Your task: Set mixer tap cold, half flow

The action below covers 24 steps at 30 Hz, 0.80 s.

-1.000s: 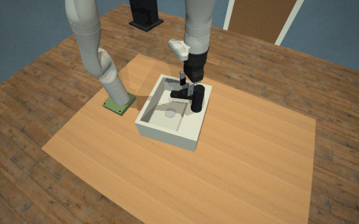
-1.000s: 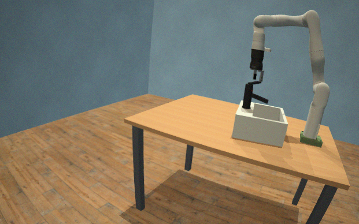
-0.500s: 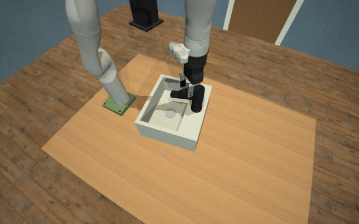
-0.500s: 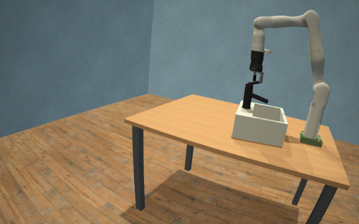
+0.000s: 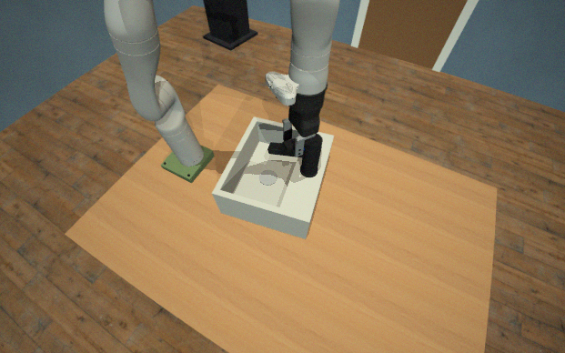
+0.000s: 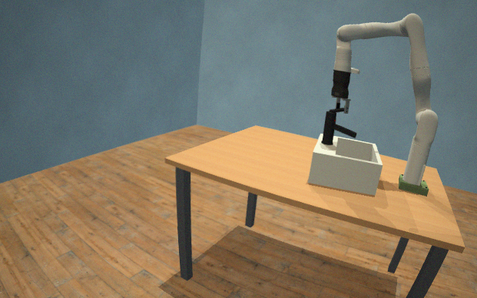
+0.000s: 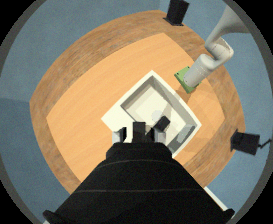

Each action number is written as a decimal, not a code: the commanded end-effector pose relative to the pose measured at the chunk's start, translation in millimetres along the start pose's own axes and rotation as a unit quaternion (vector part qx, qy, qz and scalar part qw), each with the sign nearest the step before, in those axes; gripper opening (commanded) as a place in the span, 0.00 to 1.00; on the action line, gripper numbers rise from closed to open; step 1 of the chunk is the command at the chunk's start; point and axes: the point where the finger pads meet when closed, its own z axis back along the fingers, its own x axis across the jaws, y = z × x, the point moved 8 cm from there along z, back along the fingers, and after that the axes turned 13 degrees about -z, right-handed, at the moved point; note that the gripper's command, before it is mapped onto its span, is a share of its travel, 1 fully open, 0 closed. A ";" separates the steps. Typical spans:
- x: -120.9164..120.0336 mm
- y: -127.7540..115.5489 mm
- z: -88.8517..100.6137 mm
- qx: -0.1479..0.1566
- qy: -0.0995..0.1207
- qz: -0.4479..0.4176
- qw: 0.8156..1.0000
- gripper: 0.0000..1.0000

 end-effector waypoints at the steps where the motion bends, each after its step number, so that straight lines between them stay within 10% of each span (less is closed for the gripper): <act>1: 0.2 0.3 -1.9 0.000 0.000 0.000 1.000 1.00; 24: 0.2 0.3 -7.1 0.000 0.000 0.000 1.000 1.00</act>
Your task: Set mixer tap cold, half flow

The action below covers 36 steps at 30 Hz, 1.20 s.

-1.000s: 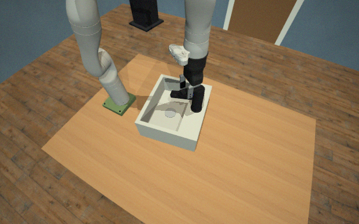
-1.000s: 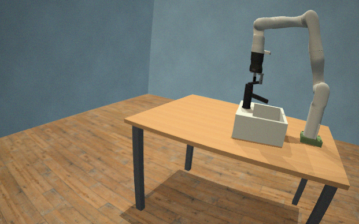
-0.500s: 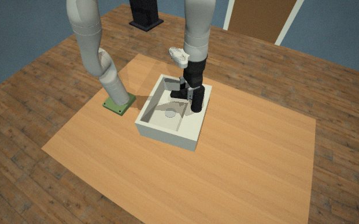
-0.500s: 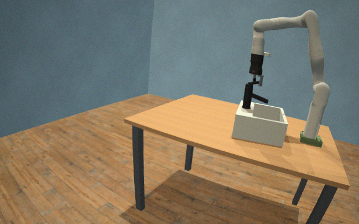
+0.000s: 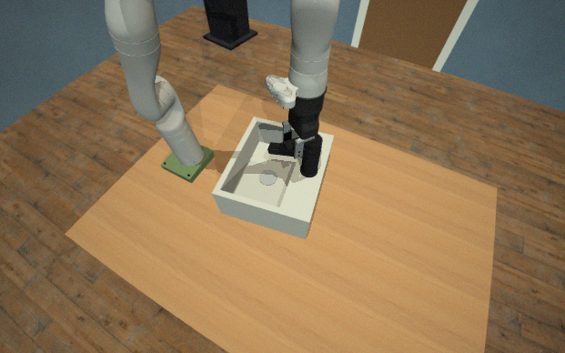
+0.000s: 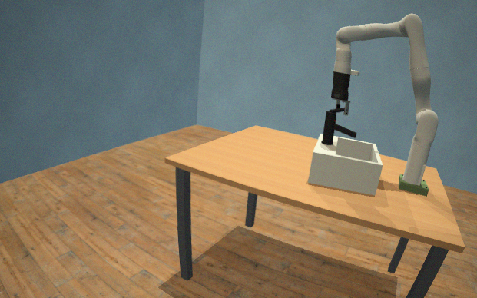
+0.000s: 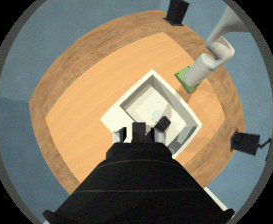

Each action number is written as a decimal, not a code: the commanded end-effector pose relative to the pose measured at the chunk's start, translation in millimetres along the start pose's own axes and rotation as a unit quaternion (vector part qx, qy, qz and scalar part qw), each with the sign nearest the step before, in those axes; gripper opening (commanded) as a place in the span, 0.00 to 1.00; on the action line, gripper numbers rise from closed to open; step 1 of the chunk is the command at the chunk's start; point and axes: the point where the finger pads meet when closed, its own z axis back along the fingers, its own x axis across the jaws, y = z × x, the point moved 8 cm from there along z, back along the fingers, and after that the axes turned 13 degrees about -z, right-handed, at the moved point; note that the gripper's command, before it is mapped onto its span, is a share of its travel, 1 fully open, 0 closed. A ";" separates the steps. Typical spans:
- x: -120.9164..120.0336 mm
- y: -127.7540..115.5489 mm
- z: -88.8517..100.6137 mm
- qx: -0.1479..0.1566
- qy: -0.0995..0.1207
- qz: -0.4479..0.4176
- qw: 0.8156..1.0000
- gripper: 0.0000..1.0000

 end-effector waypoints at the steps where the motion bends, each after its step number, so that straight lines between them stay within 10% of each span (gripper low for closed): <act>1: -0.1 -0.2 0.7 -0.001 0.000 0.000 1.000 1.00; 31: -0.1 -0.2 0.7 -0.001 0.000 0.000 1.000 1.00; 32: -0.1 -0.2 0.7 -0.001 0.000 0.000 1.000 0.00; 36: -0.1 -0.2 0.7 -0.001 0.000 0.000 1.000 0.00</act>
